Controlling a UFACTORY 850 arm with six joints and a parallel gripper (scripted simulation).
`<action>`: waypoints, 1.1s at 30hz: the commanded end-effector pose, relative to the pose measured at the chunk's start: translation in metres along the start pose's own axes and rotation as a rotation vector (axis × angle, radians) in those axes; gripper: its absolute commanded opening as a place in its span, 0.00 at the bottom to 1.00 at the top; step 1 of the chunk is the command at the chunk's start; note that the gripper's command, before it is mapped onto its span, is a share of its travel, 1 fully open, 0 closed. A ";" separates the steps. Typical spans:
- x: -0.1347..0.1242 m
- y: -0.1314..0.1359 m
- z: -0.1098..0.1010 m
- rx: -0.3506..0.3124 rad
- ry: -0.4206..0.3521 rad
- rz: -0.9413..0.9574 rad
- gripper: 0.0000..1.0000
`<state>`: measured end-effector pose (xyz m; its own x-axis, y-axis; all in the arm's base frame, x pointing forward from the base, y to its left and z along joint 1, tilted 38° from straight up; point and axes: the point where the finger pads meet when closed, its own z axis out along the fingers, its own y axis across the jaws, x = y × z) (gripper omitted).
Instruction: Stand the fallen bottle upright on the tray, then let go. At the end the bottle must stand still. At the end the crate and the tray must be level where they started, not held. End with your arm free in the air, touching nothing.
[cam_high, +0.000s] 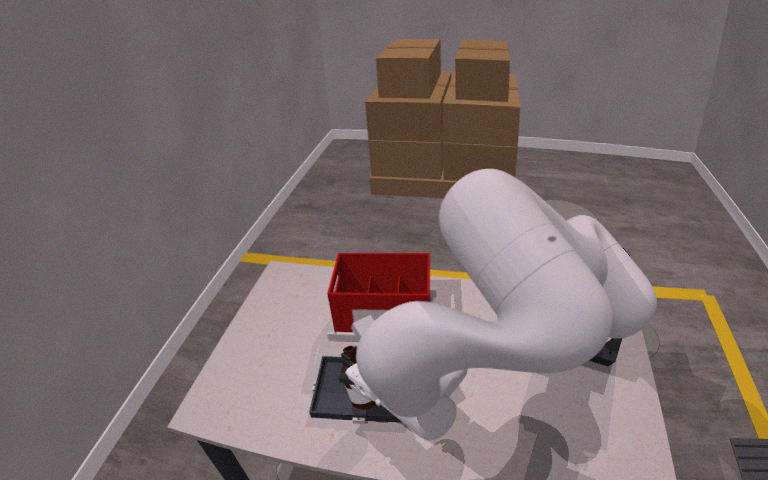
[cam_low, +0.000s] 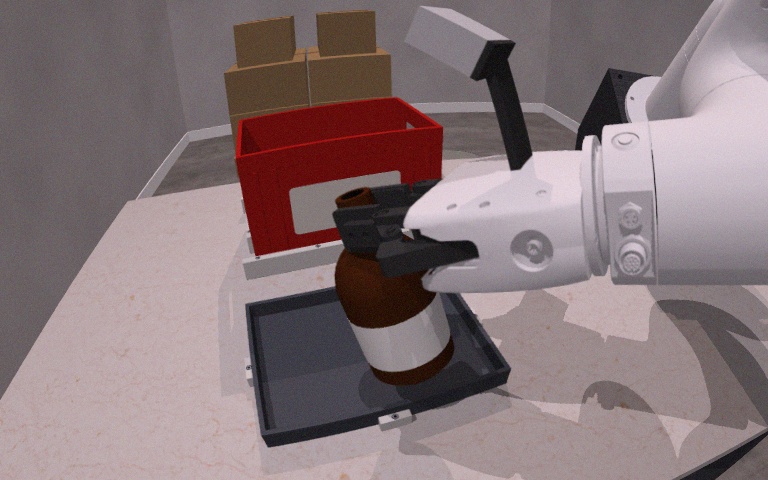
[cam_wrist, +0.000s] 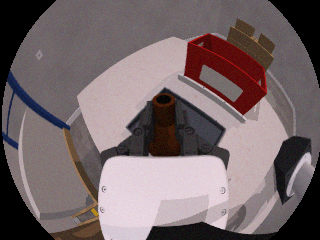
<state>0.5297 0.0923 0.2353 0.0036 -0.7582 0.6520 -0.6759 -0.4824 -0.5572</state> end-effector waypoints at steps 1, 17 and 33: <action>0.001 0.001 0.002 0.001 0.001 0.001 0.00; 0.005 0.011 0.013 0.001 0.001 0.001 0.00; 0.009 0.021 0.025 0.001 0.001 0.001 0.00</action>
<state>0.5329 0.0659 0.2175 0.0037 -0.7582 0.6520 -0.6760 -0.4823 -0.5571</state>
